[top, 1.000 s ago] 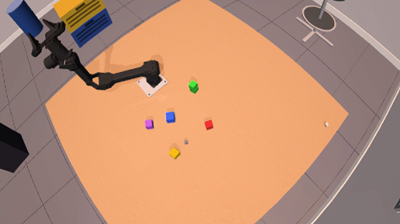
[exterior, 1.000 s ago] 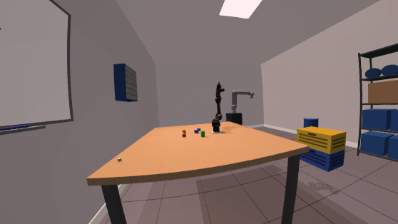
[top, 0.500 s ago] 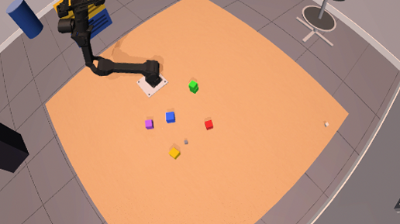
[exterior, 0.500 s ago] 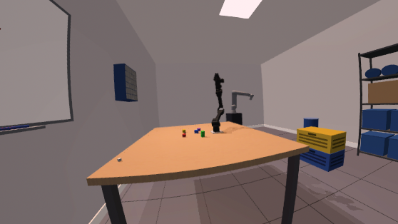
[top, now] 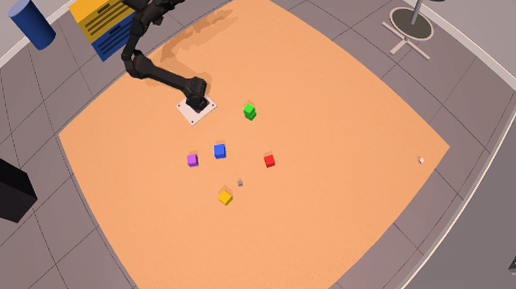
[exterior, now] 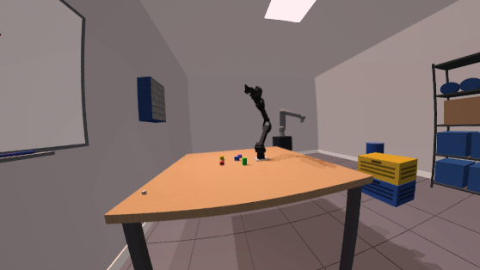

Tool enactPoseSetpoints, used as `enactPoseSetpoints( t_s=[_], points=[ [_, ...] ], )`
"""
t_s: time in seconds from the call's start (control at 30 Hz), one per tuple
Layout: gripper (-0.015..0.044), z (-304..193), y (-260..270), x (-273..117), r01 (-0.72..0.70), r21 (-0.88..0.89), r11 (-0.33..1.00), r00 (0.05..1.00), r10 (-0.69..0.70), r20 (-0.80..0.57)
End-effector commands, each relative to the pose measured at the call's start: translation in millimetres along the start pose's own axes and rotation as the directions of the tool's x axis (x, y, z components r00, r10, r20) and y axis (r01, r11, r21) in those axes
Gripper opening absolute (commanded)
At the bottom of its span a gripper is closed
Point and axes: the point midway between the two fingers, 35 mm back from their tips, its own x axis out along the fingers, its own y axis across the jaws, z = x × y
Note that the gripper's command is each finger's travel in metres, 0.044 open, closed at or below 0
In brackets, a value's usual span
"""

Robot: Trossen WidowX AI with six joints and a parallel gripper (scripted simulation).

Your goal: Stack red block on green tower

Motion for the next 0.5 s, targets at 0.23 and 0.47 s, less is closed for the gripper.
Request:
enactPoseSetpoints(
  t_s=[0.23, 0.47],
  points=[
    [0.044, -121, 52, 59, -0.065, 0.211, 0.975, 0.919, 0.141, -0.369],
    [0.044, -217, 76, 75, -0.011, 0.288, 0.957, 0.772, 0.192, -0.606]
  ],
)
